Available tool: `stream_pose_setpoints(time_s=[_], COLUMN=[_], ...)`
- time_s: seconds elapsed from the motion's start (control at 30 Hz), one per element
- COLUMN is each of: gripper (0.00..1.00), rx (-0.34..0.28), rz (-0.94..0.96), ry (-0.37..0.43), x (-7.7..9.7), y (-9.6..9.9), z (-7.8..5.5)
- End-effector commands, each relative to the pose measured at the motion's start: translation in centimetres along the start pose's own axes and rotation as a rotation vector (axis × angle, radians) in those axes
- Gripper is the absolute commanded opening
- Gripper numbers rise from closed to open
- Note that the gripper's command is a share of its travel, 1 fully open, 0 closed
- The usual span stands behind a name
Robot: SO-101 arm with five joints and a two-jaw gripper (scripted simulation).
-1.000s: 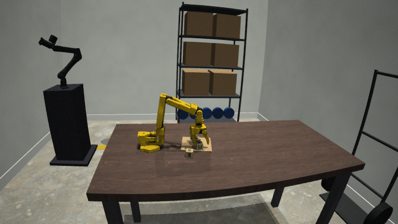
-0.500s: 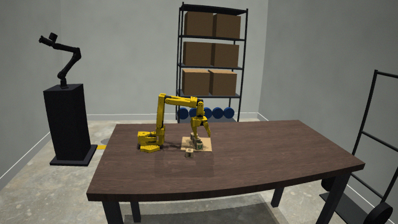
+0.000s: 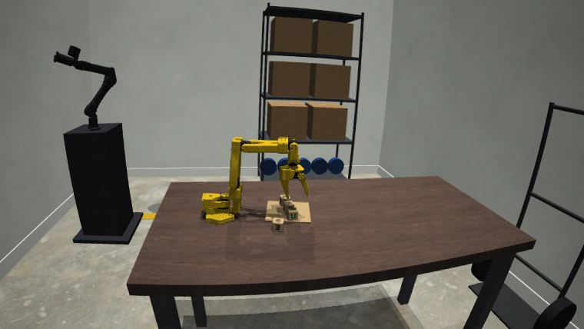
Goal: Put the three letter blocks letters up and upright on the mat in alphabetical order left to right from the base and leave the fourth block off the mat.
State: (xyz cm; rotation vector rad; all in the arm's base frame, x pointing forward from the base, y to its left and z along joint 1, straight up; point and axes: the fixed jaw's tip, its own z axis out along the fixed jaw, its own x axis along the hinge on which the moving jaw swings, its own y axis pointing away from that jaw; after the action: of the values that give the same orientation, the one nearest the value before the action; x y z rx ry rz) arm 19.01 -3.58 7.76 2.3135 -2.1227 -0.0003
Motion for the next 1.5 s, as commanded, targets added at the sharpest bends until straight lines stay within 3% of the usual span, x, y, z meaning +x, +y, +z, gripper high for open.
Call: stream_pose_setpoints(time_s=[0.0, 0.97, 1.47], gripper=[0.36, 0.36, 0.36], rx=[0.113, 0.135, 0.235], rz=[0.000, 0.096, 0.523], ry=[0.029, 0.027, -0.010], x=[0.3, 0.0, -1.3], y=[-0.8, -0.5, 1.0], z=[-2.0, -2.4, -4.1])
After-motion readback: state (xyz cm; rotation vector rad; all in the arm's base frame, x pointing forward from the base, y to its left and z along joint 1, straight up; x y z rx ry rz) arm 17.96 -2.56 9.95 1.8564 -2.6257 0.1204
